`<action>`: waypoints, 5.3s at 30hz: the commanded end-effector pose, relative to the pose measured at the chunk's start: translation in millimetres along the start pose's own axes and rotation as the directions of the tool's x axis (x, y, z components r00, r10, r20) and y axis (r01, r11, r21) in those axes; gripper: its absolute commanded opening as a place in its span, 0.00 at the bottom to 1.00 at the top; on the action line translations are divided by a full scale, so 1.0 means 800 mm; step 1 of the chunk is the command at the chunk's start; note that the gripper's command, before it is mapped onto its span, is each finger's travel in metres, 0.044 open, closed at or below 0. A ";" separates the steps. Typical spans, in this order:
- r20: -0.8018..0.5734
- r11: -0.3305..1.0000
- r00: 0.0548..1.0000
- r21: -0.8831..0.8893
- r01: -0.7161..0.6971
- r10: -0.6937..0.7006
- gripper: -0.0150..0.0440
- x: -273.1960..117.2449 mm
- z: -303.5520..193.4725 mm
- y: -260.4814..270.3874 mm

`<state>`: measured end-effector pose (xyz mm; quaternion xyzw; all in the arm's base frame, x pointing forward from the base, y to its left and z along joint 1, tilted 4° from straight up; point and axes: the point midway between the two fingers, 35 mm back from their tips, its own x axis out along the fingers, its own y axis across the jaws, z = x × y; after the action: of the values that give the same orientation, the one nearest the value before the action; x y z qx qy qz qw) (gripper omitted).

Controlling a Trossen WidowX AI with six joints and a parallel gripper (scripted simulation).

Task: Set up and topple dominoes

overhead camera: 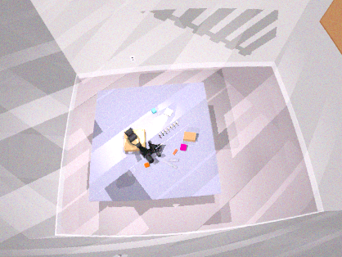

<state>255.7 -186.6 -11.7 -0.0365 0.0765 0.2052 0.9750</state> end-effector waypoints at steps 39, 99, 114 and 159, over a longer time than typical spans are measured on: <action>0.001 1.000 1.000 0.006 -0.001 0.001 1.00 -0.002 0.041 0.005; -0.994 0.000 0.105 0.105 0.995 0.006 1.00 0.036 0.012 0.004; -0.995 0.000 0.105 0.105 0.995 0.006 0.91 0.037 -0.006 0.005; -0.994 0.515 0.109 0.099 0.851 0.010 0.44 0.035 0.169 0.050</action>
<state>286.2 -151.8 114.4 0.2979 0.6325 -0.3438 0.6269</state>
